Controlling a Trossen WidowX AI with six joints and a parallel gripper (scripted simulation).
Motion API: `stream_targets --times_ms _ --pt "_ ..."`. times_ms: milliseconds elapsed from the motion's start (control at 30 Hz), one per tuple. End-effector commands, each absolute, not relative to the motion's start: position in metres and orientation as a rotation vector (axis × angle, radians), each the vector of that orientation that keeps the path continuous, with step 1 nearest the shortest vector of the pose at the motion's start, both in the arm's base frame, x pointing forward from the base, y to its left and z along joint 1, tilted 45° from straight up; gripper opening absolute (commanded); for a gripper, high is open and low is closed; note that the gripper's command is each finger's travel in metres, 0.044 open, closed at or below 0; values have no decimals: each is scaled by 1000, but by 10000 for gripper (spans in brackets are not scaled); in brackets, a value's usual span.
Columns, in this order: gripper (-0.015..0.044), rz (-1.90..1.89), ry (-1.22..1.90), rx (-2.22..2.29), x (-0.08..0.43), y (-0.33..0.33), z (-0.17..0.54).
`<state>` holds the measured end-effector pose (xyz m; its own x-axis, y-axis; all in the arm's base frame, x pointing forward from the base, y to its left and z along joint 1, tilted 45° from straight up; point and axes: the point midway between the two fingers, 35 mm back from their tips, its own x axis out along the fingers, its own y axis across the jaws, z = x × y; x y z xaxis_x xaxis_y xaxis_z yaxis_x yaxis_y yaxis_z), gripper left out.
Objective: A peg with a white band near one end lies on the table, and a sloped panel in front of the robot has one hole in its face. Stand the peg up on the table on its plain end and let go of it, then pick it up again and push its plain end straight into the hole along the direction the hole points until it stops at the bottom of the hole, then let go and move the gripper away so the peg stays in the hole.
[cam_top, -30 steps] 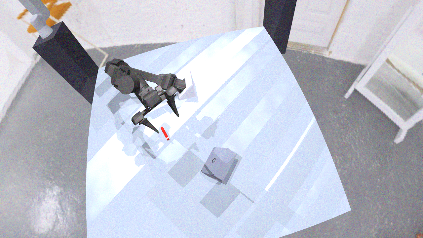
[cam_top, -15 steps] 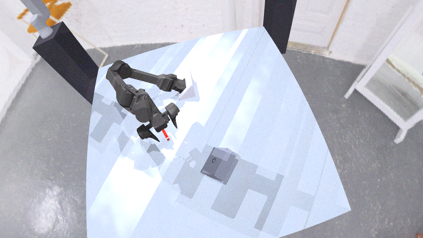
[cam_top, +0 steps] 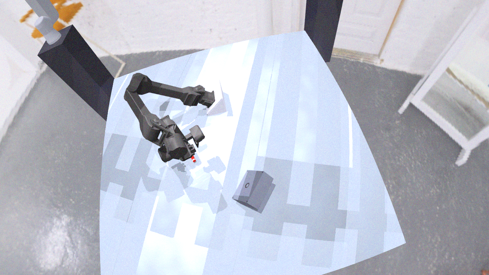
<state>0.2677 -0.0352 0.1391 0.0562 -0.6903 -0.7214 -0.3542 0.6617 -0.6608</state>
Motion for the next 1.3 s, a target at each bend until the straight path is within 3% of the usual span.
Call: stream_targets --times_ms 0,1267 --pt "440 -339 1579 -895 263 -40 136" --pt "440 -338 1577 -894 267 -81 95"
